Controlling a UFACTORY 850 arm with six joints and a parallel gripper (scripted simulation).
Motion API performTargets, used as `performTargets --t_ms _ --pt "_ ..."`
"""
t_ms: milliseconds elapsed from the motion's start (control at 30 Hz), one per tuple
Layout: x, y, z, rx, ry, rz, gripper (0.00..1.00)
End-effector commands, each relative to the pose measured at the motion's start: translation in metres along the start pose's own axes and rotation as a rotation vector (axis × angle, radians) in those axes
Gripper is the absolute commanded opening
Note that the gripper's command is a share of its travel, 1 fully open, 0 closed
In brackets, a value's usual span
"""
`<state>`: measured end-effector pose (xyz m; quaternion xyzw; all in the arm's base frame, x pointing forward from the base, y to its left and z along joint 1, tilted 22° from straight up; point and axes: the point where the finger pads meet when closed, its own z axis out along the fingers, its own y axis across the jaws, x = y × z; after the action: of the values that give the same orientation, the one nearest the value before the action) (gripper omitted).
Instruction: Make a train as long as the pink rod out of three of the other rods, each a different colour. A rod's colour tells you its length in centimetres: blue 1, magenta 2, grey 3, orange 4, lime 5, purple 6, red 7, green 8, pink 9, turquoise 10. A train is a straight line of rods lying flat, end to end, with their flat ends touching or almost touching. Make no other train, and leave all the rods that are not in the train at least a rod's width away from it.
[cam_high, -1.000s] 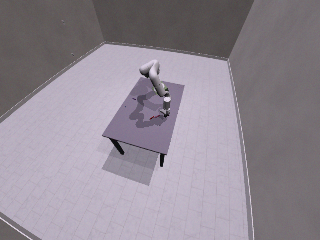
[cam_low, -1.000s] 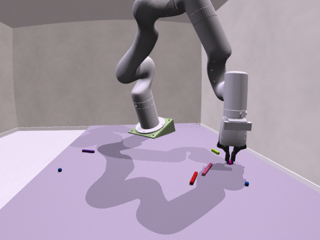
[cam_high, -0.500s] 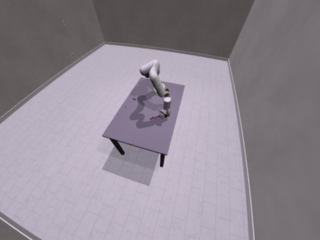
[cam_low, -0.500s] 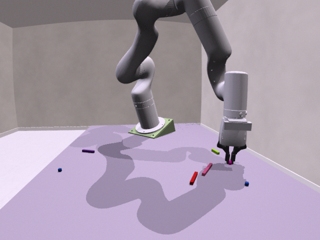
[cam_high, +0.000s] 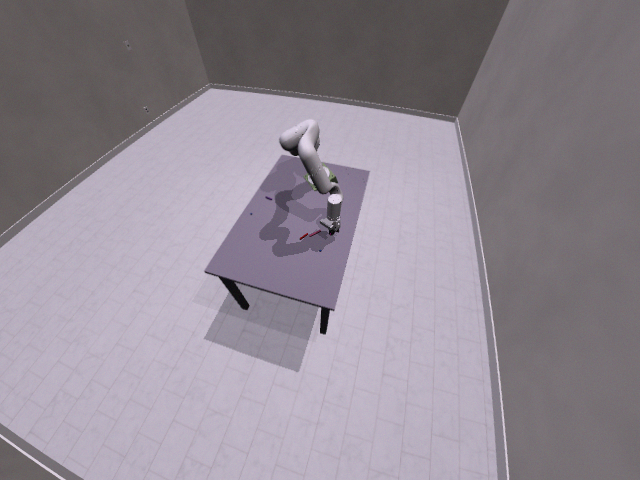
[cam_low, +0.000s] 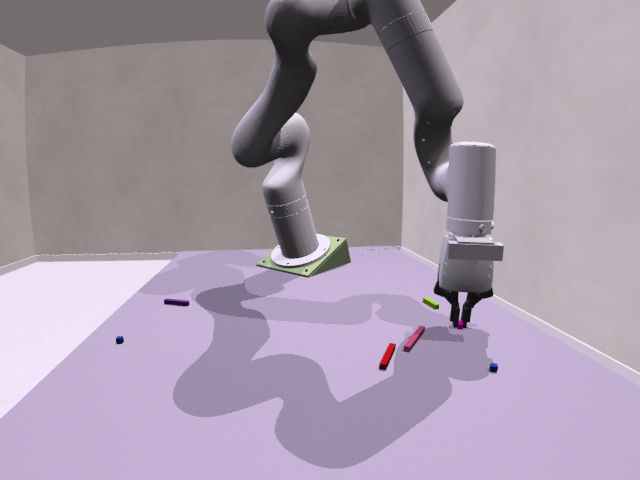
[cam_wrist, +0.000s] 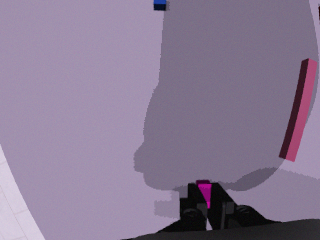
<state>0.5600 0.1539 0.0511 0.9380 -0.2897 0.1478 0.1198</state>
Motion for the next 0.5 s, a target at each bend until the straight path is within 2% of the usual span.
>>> performTargets --t_ms 0,100,300,367,467 --pt "0.001 -0.001 -0.009 0.002 0.001 0.001 0.04" --pt "0.001 -0.001 -0.025 0.002 0.001 0.001 0.04" --pt "0.001 -0.001 -0.069 0.002 0.001 0.001 0.04" --pt "0.001 -0.001 -0.069 0.002 0.001 0.001 0.04" --pt "0.001 -0.001 -0.088 0.002 0.001 0.001 0.04"
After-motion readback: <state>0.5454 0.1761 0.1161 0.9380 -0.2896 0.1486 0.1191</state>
